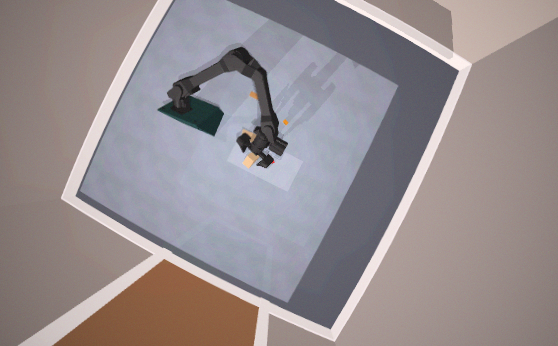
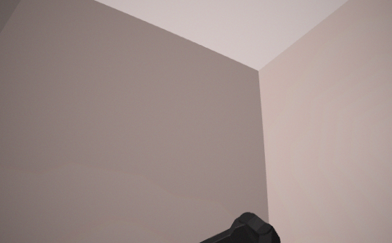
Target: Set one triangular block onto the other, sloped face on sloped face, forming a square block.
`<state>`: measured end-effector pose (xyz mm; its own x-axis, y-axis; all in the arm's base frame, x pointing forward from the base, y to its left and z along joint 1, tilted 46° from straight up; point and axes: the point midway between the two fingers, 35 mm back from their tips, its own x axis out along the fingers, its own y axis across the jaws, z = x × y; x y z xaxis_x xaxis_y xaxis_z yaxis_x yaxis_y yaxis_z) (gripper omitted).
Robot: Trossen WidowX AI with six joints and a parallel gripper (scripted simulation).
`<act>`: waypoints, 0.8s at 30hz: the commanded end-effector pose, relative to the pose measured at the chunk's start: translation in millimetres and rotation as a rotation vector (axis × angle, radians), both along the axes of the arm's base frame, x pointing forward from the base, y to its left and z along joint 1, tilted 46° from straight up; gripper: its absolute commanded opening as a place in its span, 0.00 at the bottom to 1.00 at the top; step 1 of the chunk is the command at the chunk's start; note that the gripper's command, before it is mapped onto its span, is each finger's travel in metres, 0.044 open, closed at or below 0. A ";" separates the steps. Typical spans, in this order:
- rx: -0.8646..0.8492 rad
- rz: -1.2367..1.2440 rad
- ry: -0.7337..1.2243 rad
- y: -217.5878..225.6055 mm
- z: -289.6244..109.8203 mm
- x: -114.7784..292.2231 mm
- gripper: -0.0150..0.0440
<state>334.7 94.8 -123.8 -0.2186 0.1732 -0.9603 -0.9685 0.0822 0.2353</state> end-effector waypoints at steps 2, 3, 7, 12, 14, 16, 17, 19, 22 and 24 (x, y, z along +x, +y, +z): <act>0.008 -0.012 -0.015 0.7 -3.6 2.2 1.00; 0.008 -0.012 -0.015 0.7 -3.6 2.2 1.00; 0.003 -0.006 -0.014 -0.1 -3.5 1.9 0.91; 0.003 -0.006 -0.014 -0.1 -3.5 1.9 0.69; 0.003 -0.006 -0.014 -0.1 -3.5 1.9 0.60; 0.003 -0.006 -0.014 -0.1 -3.5 1.9 0.54; 0.003 -0.006 -0.014 -0.1 -3.5 1.9 0.53; 0.003 -0.006 -0.014 -0.1 -3.5 1.9 0.51; 0.003 -0.006 -0.014 -0.1 -3.5 1.9 0.44; 0.003 -0.006 -0.014 -0.1 -3.5 1.9 0.35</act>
